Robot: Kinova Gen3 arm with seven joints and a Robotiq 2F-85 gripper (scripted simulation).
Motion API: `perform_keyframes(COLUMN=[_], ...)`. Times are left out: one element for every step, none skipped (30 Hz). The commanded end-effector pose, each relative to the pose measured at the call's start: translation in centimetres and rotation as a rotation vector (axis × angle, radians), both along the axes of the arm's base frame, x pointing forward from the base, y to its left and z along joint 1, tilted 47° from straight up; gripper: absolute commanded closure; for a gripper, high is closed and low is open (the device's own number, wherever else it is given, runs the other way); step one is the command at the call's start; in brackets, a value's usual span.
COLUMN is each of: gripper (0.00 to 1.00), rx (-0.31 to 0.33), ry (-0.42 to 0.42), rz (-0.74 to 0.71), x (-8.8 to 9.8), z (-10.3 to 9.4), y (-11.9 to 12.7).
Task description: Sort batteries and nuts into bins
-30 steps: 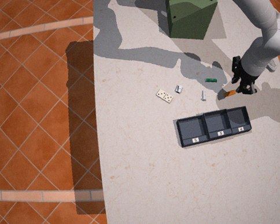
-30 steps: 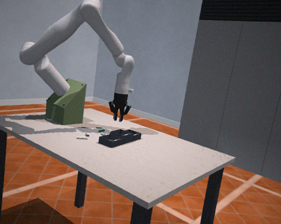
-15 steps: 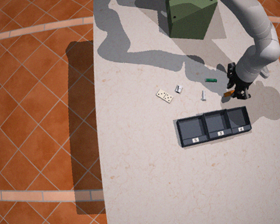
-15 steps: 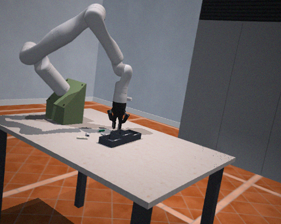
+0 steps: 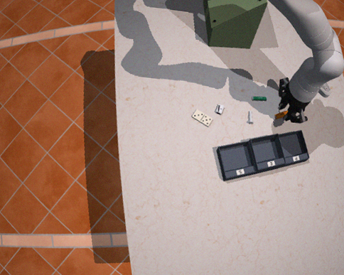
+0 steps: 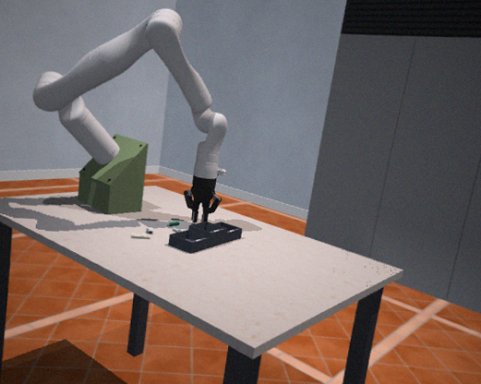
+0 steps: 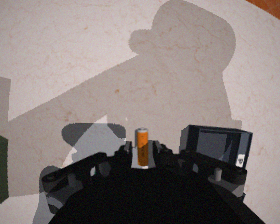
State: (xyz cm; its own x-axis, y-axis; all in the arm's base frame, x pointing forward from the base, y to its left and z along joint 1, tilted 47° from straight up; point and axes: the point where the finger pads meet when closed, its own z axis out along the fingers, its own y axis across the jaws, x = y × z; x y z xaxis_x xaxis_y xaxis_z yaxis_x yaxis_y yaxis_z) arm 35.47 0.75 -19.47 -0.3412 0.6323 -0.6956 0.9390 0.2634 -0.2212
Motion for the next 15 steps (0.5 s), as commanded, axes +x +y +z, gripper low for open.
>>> perform_keyframes(gripper=[0.71, 0.71, 0.71, 0.71, 0.71, 0.71, 0.71, 0.71, 0.71, 0.71, 0.71, 0.71, 0.71, 0.71, 0.71], rx=[0.0, 0.0, 0.0, 0.0, 0.0, 0.0, 0.0, 0.0, 0.0, 0.0, 0.0, 0.0, 0.0, 0.0, 0.0], ry=[0.0, 0.0, 0.0, 0.0, 0.0, 0.0, 0.0, 0.0, 0.0, 0.0, 0.0, 0.0, 0.0, 0.0, 0.0], rz=[-0.001, -0.001, -0.001, -0.001, -0.001, -0.001, -0.001, -0.001, -0.001, -0.001, -0.001, -0.001, -0.001, -0.001, -0.001], x=[0.02, 0.03, 0.03, 0.03, 0.03, 0.04, 0.04, 0.05, 0.04, 0.04, 0.03, 0.03, 0.04, 0.04, 0.05], z=[-0.23, -0.32, -0.32, -0.32, -0.41, -0.51, -0.59, -0.68, -0.68, -0.68, -0.68, -0.69, -0.69, -0.69, -0.69], y=[-0.23, -0.33, -0.33, -0.33, -0.43, -0.53, -0.63, -0.72, -0.73, -0.73, -0.73, -0.73, -0.73, -0.73, -0.73])
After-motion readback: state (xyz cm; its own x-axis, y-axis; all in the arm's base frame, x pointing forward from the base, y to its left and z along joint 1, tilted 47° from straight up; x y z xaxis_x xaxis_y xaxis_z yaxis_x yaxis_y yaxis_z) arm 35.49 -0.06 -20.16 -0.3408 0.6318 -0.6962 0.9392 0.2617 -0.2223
